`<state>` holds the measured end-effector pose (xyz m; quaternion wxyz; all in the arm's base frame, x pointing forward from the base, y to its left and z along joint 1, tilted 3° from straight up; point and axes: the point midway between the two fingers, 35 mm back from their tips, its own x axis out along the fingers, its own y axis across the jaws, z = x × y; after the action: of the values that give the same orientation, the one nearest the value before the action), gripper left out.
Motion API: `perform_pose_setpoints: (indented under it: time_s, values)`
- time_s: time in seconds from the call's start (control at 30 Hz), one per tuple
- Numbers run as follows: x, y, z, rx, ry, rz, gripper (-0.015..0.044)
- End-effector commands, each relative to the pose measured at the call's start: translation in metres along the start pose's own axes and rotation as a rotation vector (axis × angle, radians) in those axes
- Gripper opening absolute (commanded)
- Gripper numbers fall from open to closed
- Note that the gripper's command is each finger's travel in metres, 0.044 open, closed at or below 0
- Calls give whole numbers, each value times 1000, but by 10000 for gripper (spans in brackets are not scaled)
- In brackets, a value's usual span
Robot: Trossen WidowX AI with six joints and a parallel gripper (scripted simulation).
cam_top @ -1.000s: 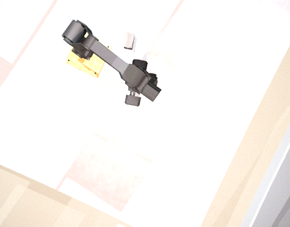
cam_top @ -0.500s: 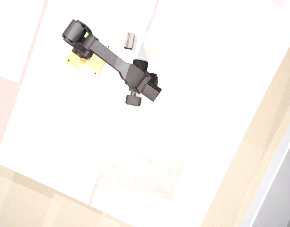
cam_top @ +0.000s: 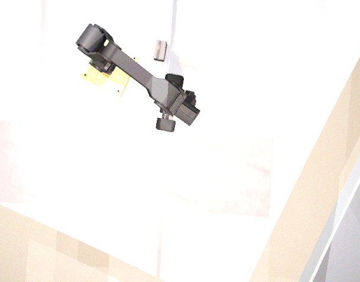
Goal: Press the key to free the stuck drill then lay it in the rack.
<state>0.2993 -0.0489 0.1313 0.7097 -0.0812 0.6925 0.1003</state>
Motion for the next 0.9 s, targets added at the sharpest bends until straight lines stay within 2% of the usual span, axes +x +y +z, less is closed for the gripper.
perform_pose_setpoints:
  time_s: [0.0, 0.87]
  values:
    - [13, 0, -8, -2, 40, 10, 0]
    - [23, 1, -10, -2, 40, 10, 0]
